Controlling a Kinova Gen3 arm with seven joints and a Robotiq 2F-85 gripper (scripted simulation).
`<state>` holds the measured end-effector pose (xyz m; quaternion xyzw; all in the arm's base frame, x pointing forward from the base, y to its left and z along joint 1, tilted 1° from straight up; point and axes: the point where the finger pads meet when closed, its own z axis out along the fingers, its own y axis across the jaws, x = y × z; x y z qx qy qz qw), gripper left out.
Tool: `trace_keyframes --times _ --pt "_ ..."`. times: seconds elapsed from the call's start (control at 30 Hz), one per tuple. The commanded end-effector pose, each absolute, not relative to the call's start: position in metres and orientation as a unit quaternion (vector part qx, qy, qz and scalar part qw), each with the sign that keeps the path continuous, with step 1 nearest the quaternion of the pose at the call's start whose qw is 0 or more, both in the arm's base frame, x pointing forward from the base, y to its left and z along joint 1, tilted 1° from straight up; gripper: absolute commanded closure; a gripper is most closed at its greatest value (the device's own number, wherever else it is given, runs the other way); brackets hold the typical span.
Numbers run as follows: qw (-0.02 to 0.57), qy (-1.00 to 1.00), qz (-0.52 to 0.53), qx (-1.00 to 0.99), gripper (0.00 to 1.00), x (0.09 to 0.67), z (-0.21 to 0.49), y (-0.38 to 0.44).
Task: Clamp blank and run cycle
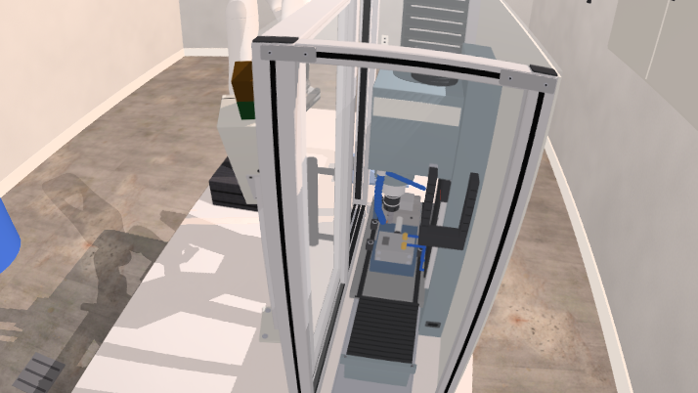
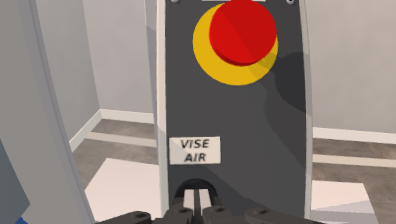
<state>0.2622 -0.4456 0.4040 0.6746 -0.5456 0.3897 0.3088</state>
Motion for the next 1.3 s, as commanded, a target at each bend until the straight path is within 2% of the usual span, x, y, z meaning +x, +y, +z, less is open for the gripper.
trace_keyframes --times 0.0,1.27 --pt "0.309 -0.546 0.39 0.674 0.9 0.2625 0.4044 -0.4462" --pt "0.309 -0.546 0.39 0.674 0.9 0.2638 0.4009 -0.4521"
